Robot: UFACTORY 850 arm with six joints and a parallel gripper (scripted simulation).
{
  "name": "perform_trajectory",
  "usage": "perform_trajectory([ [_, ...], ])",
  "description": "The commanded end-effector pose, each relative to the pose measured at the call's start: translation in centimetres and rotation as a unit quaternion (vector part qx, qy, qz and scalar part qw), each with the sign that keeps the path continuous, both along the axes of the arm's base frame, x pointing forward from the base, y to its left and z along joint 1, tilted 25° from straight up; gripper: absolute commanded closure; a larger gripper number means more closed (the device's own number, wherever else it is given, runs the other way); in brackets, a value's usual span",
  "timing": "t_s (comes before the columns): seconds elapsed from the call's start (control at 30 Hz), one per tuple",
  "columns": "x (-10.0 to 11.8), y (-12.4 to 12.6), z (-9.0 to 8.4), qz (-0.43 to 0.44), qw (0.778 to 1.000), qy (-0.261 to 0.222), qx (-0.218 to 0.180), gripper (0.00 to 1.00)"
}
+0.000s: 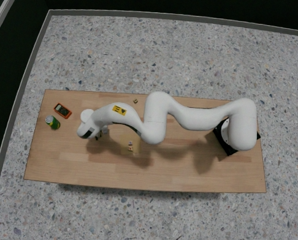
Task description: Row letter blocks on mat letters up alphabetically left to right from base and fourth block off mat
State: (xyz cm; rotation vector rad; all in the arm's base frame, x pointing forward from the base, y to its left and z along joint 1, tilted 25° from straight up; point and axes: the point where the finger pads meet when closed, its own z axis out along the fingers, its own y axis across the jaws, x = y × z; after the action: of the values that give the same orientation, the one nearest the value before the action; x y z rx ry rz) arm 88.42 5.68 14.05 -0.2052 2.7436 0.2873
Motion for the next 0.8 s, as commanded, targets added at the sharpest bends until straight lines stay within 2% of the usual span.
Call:
perform_trajectory([
  [0.0, 0.1, 0.0, 0.2, 0.000, 1.000, -0.001, 0.000, 0.77],
  [0.47, 0.0, -0.1, 0.4, 0.000, 1.000, -0.001, 0.000, 0.77],
  [0.57, -0.4, -0.3, 1.4, 0.000, 1.000, -0.001, 0.000, 0.77],
  [0.67, -1.0, -0.7, 3.0, 0.000, 1.000, -0.001, 0.000, 0.77],
  [0.73, -1.0, -0.7, 3.0, 0.000, 1.000, -0.001, 0.000, 0.77],
  [0.77, -1.3, -0.9, 3.7, 0.000, 1.000, -0.001, 0.000, 0.77],
])
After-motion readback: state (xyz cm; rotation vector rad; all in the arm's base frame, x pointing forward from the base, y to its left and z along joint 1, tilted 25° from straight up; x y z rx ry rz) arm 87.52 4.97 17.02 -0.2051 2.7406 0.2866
